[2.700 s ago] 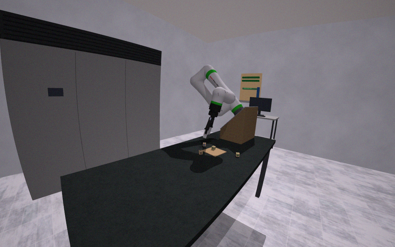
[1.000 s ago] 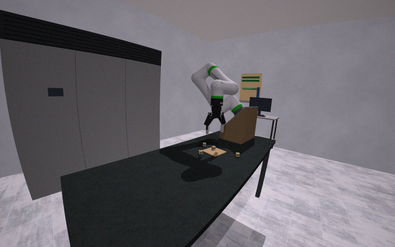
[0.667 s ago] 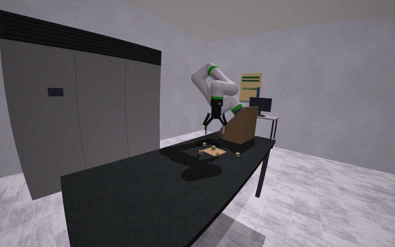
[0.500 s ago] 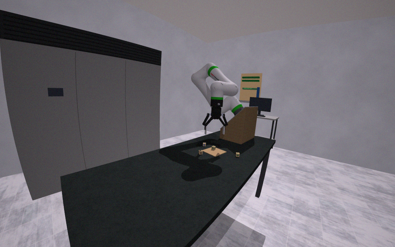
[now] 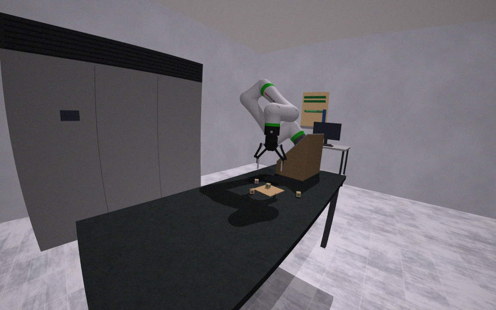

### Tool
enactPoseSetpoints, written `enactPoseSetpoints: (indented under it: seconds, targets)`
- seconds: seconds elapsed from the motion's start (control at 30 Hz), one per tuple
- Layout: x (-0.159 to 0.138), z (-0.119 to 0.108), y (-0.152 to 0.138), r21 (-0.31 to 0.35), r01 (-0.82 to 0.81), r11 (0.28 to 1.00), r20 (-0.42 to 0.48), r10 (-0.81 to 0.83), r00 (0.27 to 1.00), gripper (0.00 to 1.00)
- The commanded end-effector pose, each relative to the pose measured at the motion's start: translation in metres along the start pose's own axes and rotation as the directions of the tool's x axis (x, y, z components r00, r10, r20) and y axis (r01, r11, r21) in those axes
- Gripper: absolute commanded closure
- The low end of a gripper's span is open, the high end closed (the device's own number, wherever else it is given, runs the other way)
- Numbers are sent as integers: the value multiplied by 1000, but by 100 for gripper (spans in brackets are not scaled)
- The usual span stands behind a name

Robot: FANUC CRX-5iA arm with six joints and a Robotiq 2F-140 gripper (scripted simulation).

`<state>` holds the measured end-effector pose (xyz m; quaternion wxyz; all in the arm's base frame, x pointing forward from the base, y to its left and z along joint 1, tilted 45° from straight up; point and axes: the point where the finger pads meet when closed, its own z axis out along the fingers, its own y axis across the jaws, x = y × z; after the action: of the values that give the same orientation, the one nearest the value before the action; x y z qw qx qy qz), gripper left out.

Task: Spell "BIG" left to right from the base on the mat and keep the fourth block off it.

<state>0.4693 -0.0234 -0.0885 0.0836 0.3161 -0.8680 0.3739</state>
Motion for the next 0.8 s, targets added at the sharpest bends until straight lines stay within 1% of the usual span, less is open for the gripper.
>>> enactPoseSetpoints:
  seconds: [0.0, 0.2, 0.27, 0.37, 0.53, 0.57, 0.77]
  targets:
    - [0, 3, 0, 8, -138, 990, 6, 138, 990, 0]
    - [0, 6, 0, 7, -291, 957, 7, 291, 957, 0]
    - [0, 6, 0, 7, -291, 957, 7, 291, 957, 0]
    - [0, 9, 0, 6, -399, 917, 7, 399, 917, 0]
    - [0, 10, 0, 5, -442, 897, 8, 442, 897, 0]
    - [0, 10, 0, 5, -442, 897, 8, 442, 897, 63]
    - [0, 10, 0, 5, -442, 897, 8, 442, 897, 63]
